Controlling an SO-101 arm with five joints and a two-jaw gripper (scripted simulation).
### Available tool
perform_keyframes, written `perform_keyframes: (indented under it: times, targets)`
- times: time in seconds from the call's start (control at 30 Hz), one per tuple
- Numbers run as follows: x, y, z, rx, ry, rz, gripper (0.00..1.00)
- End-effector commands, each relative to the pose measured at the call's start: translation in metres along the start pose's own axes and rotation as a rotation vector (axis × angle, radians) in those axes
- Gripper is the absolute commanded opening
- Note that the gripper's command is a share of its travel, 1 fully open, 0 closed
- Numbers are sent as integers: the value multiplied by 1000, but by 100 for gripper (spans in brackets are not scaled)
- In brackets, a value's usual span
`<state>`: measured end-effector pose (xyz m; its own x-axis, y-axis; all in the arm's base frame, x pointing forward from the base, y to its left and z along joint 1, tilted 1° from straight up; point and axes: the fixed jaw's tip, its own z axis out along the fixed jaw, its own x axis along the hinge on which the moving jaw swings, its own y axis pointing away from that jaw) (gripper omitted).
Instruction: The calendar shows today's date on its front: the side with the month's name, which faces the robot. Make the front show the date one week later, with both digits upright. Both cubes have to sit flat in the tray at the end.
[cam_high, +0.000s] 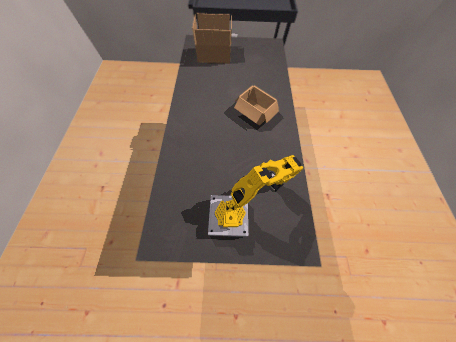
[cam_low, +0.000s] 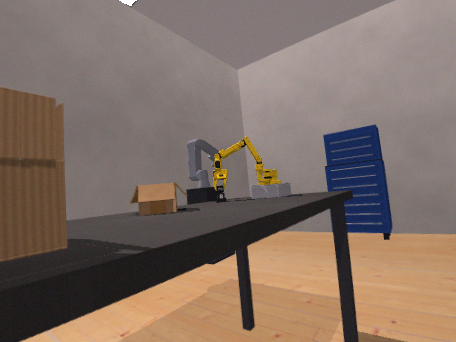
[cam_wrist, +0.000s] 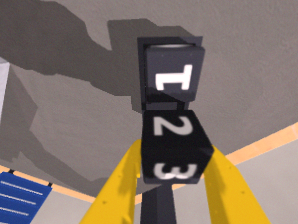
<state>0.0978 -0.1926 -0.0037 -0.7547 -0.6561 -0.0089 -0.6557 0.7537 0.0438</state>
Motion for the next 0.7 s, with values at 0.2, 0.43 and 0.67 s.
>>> perform_keyframes:
  times: [0.2, 0.43, 0.67]
  targets:
    - [2, -1, 4, 4, -1, -3, 0]
    - [2, -1, 6, 4, -1, -3, 0]
    - [2, -1, 10, 4, -1, -3, 0]
